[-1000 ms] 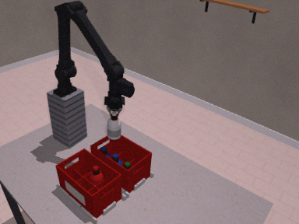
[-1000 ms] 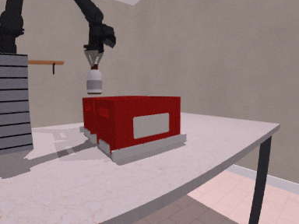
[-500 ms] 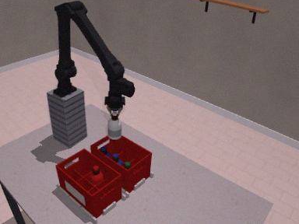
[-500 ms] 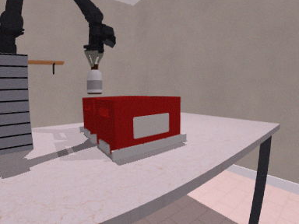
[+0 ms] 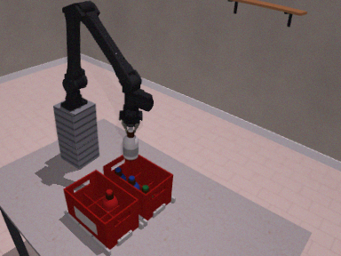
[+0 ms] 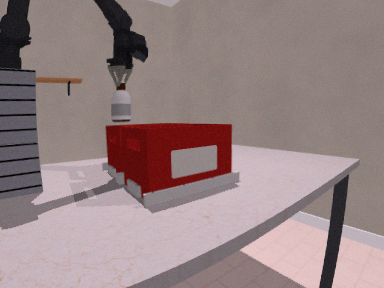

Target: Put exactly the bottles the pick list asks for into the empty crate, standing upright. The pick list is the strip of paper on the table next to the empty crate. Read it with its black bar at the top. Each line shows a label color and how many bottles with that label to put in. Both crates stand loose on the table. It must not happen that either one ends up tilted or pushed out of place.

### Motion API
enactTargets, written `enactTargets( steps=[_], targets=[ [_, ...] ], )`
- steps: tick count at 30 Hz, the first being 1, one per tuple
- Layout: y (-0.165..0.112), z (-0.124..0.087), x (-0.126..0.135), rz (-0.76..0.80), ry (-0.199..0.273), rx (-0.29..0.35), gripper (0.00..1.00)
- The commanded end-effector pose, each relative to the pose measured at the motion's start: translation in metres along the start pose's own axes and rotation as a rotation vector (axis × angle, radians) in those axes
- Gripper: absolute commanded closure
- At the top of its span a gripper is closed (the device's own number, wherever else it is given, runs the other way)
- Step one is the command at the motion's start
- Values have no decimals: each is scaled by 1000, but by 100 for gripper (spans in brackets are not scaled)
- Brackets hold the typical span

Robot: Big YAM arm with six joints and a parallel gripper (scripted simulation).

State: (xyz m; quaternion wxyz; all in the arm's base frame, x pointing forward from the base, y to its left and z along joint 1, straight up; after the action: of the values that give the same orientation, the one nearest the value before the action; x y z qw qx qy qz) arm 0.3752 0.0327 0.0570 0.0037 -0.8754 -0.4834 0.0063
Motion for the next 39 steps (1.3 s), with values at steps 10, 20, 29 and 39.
enactTargets(
  steps=[10, 20, 29, 39],
  targets=[
    [10, -21, 12, 10, 46, -64, 100],
    [9, -20, 10, 11, 45, -62, 100],
    [12, -21, 11, 13, 49, -68, 100],
    [12, -20, 8, 18, 46, -65, 100]
  ],
)
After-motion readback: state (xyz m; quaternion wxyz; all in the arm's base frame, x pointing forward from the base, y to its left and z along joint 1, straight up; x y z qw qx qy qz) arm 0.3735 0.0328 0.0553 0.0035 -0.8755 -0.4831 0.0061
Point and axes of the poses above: the point where the finger pads meet when closed, its own z axis out along the fingers, its own x axis across the jaws, y = z × x, the point moved 7 cm from there along -z, back along the fingers, and after that the axes turned 15 degrees about -z, right-handed, at the moved point
